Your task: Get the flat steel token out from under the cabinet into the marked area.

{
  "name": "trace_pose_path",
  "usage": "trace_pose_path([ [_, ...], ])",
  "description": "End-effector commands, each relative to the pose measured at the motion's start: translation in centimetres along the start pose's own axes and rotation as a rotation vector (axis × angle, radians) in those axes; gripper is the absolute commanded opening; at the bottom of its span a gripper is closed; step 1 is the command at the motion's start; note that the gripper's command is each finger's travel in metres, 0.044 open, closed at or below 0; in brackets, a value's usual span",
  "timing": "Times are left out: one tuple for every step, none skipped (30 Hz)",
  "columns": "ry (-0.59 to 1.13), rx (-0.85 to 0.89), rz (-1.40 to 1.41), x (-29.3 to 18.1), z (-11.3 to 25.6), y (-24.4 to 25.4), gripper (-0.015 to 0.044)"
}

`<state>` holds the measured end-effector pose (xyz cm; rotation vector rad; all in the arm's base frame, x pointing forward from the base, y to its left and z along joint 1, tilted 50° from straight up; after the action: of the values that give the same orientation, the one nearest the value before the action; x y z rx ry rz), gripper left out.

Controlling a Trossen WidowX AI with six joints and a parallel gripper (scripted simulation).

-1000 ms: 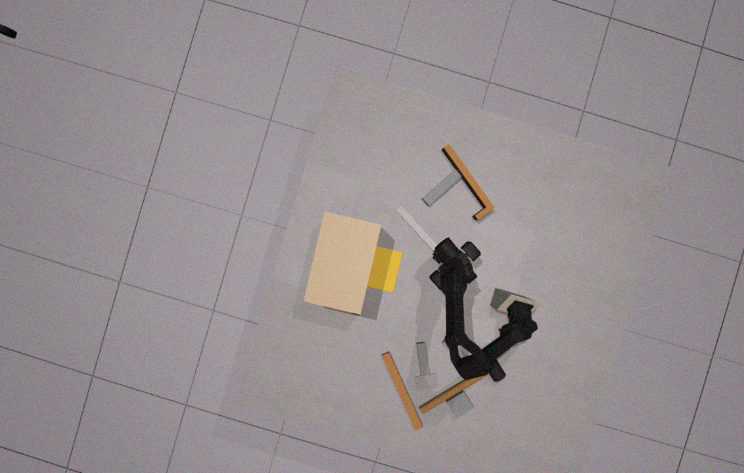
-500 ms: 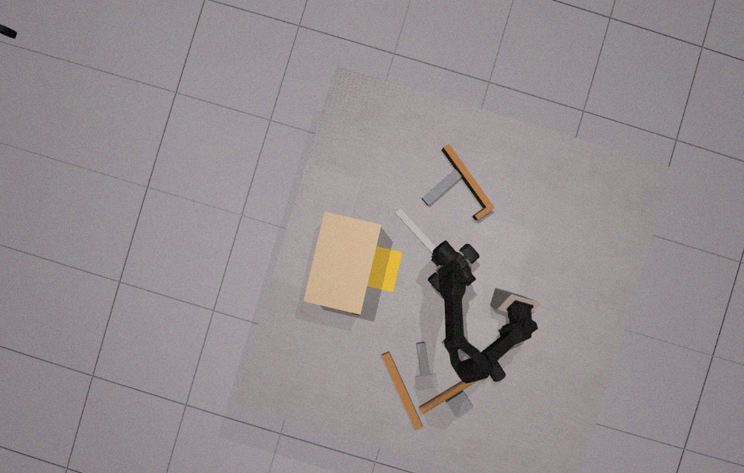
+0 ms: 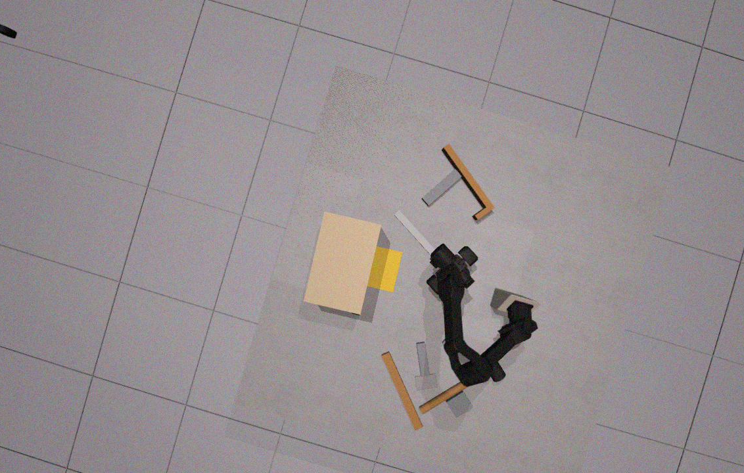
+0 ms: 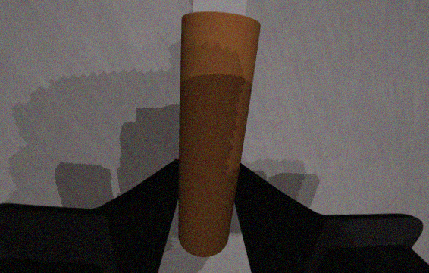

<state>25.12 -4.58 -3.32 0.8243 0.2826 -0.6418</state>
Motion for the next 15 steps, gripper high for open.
trace_pose_path([
  [-0.004,0.008,0.012,-0.3,0.2,0.8,0.0],
  [-0.004,0.008,0.012,-0.4,0.2,0.9,0.0],
  [-0.004,0.008,0.012,-0.4,0.2,1.0,0.0],
  [-0.004,0.008,0.012,-0.4,0.2,1.1,0.0],
  [-0.004,0.008,0.012,-0.5,0.2,1.2,0.0],
  [-0.004,0.008,0.012,-0.5,0.2,1.3,0.0],
  [-0.004,0.008,0.012,-0.6,0.2,1.4,0.0],
  [-0.004,0.008,0.012,-0.6,0.2,1.5,0.0],
  [-0.004,0.008,0.012,-0.7,0.2,1.6,0.0],
  [-0.004,0.008,0.012,-0.7,0.2,1.8,0.0],
  [-0.004,0.008,0.012,-0.8,0.2,1.9,0.0],
  [-0.004,0.008,0.012,-0.8,0.2,2.0,0.0],
  [-0.004,0.008,0.012,-0.9,0.2,2.1,0.0],
  [-0.004,0.008,0.012,-0.9,0.2,2.2,0.0],
  [-0.004,0.008,0.012,-1.0,0.2,2.3,0.0],
])
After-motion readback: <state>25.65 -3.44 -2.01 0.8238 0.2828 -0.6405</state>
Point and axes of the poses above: the point midway between the two fingers, 35 mm back from their tips, its own z axis back along the fingers, its own y axis across the jaws, x = y × z, the point moved 8 cm from there along z, back along the fingers, and after that the axes turned 8 degrees about -z, right-handed, at the moved point
